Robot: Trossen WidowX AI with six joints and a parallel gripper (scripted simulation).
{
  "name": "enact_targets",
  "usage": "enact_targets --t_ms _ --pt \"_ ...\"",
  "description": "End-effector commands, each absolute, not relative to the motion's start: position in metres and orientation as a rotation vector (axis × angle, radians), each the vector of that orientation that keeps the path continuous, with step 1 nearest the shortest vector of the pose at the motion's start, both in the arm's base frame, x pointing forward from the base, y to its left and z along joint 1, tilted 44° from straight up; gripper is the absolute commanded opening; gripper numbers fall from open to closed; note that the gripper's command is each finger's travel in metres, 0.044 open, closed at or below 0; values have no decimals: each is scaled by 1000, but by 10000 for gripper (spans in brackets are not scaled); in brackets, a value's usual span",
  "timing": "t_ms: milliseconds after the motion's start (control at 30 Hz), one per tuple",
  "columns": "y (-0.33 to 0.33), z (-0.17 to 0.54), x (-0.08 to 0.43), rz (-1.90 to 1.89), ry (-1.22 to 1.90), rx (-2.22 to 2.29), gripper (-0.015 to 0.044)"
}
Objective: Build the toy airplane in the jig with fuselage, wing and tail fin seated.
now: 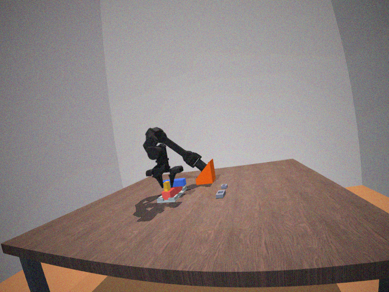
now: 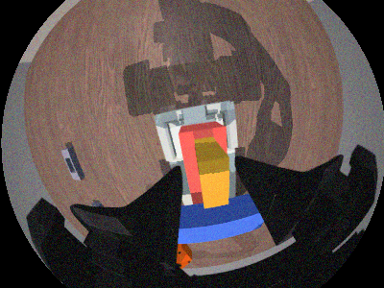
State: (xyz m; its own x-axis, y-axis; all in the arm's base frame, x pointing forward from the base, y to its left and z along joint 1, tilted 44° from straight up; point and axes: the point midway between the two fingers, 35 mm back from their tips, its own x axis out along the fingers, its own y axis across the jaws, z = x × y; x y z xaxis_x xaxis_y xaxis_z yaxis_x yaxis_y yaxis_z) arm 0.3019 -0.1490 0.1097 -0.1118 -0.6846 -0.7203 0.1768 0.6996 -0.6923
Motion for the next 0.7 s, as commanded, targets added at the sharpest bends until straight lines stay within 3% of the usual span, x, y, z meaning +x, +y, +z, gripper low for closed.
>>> enact_targets --t_ms 0,333,667 --pt "-149 110 302 -771 1517 -435 260" --pt "-88 172 312 -768 1517 -440 260" --pt "-87 174 316 -768 1517 -441 260"
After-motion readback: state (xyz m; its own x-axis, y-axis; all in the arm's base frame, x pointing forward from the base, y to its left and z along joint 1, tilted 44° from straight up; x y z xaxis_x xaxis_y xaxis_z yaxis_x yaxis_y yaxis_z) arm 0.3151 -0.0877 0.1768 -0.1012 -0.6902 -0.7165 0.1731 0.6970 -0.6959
